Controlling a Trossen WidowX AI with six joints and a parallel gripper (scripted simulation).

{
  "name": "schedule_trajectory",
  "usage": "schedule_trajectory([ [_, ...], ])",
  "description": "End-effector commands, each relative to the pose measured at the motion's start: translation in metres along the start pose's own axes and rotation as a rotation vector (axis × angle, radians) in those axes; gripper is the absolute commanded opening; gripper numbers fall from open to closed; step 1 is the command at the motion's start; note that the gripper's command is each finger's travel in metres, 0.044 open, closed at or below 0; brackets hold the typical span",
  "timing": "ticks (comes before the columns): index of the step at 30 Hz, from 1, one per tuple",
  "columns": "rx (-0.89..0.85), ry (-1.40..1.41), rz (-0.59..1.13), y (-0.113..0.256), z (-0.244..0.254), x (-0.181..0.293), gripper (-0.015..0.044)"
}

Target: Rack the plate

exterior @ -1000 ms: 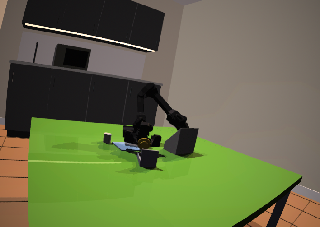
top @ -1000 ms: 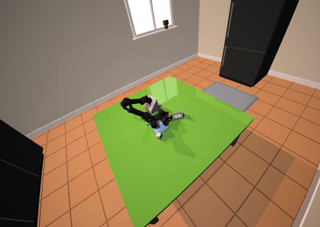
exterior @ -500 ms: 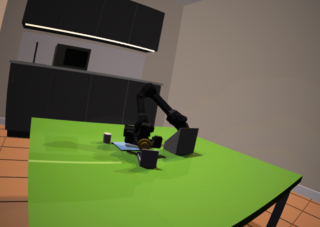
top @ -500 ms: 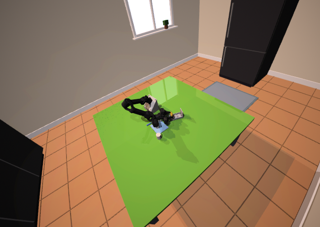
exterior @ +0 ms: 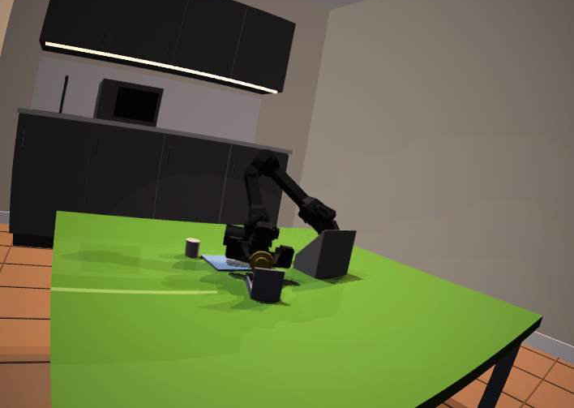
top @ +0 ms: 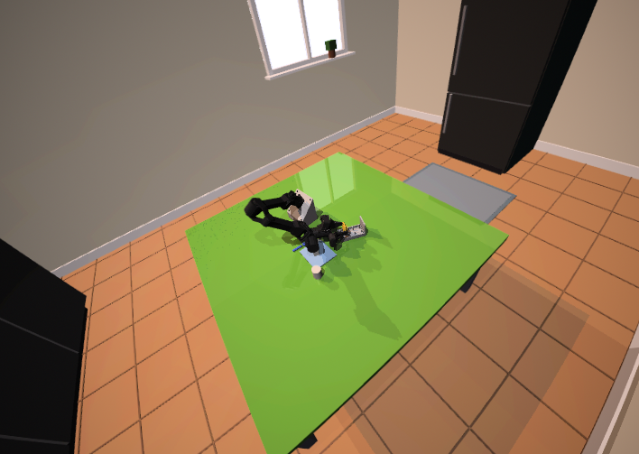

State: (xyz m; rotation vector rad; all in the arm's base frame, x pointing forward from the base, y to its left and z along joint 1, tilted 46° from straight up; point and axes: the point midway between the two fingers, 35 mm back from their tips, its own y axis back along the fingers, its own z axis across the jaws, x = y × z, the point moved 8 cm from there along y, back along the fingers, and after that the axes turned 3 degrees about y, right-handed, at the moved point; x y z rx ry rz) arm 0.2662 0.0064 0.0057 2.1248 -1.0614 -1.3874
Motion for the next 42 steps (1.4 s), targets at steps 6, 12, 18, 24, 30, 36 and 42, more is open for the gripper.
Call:
schedule_trajectory([
  [6,0.002,0.003,0.000,-0.003,0.007,0.016,0.0000],
  [12,-0.003,-0.006,0.009,-0.001,0.008,0.012,0.0000],
  [18,-0.003,-0.006,0.009,-0.001,0.008,0.012,0.0000],
  [24,-0.003,-0.004,0.008,-0.002,0.008,0.013,0.0105],
  [30,-0.003,-0.004,0.008,-0.002,0.008,0.013,0.0263],
  [36,-0.003,-0.004,0.008,-0.002,0.008,0.013,0.0400],
  [42,-0.004,-0.004,0.008,-0.002,0.007,0.011,0.0400],
])
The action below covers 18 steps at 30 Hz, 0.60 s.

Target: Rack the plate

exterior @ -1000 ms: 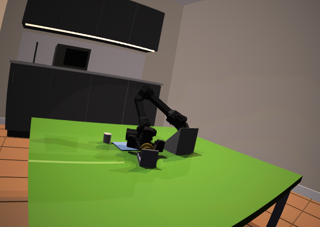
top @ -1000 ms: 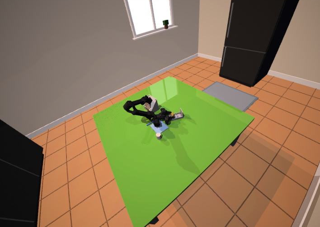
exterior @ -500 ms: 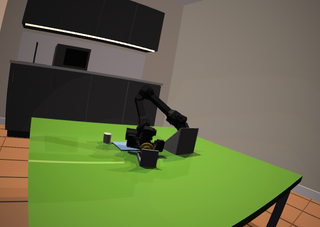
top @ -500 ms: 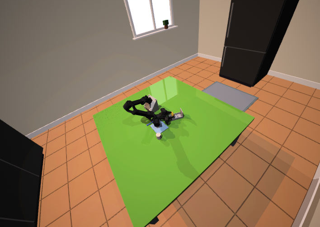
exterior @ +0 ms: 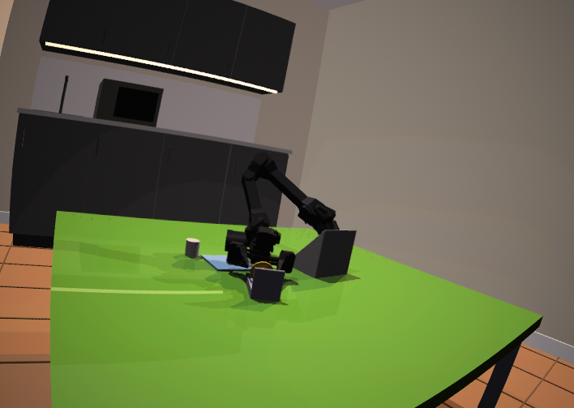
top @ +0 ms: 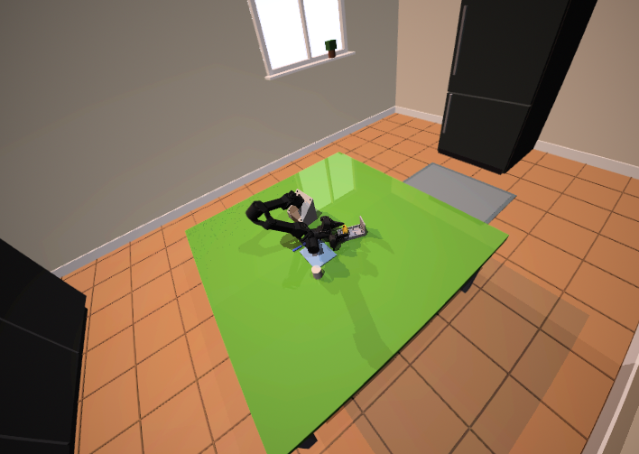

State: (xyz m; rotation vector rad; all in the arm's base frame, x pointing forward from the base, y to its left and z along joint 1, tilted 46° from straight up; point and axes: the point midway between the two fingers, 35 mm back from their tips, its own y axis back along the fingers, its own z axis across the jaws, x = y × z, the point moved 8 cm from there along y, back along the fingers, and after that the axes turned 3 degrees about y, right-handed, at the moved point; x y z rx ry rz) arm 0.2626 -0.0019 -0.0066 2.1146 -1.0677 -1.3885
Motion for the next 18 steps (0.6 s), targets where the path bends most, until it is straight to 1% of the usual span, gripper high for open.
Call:
schedule_trajectory([
  [1,-0.005,-0.002,0.001,0.000,-0.003,-0.008,0.0400],
  [5,-0.028,-0.013,0.001,0.003,-0.015,-0.056,0.0400],
  [9,-0.040,-0.029,-0.008,0.009,-0.017,-0.105,0.0400],
  [11,-0.041,-0.031,-0.011,0.008,-0.026,-0.112,0.0400],
  [15,-0.043,-0.036,-0.008,0.008,-0.027,-0.113,0.0400],
  [18,-0.074,-0.097,0.033,0.005,-0.026,-0.116,0.0400],
])
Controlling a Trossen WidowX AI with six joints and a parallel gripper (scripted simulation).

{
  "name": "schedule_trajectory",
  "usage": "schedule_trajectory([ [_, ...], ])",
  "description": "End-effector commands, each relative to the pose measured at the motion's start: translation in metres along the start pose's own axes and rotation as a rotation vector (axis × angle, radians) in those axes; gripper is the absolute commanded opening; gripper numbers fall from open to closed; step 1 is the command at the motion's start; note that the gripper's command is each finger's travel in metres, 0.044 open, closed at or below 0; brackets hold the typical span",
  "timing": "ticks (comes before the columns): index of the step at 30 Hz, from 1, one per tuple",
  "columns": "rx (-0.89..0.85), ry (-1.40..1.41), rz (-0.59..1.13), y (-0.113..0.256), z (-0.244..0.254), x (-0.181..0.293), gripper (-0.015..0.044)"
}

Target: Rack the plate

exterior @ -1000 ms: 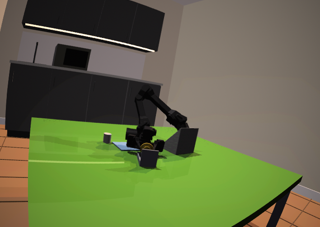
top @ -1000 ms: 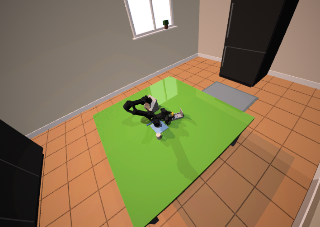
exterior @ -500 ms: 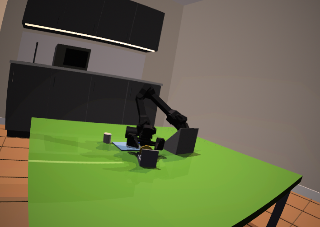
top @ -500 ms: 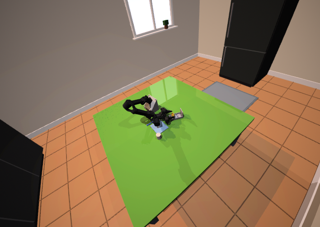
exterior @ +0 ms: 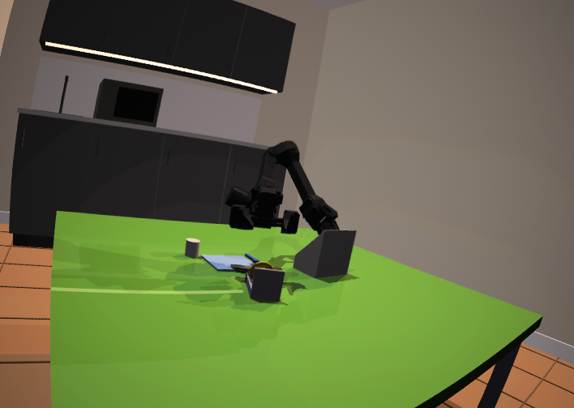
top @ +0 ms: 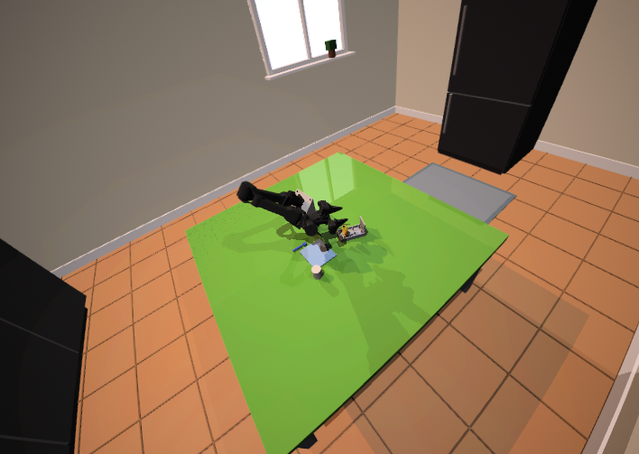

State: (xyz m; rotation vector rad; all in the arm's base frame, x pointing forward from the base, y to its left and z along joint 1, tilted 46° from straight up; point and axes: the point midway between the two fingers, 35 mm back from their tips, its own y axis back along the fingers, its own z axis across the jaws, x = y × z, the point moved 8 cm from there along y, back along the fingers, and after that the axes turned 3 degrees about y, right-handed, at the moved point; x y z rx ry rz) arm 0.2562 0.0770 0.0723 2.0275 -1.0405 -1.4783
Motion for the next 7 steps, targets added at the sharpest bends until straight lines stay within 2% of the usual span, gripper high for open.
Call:
schedule_trajectory([
  [1,-0.019,-0.057,0.041,-0.0016,-0.0031,-0.0089,0.0400],
  [7,-0.081,-0.207,0.160,-0.0066,0.0015,-0.0188,0.0400],
])
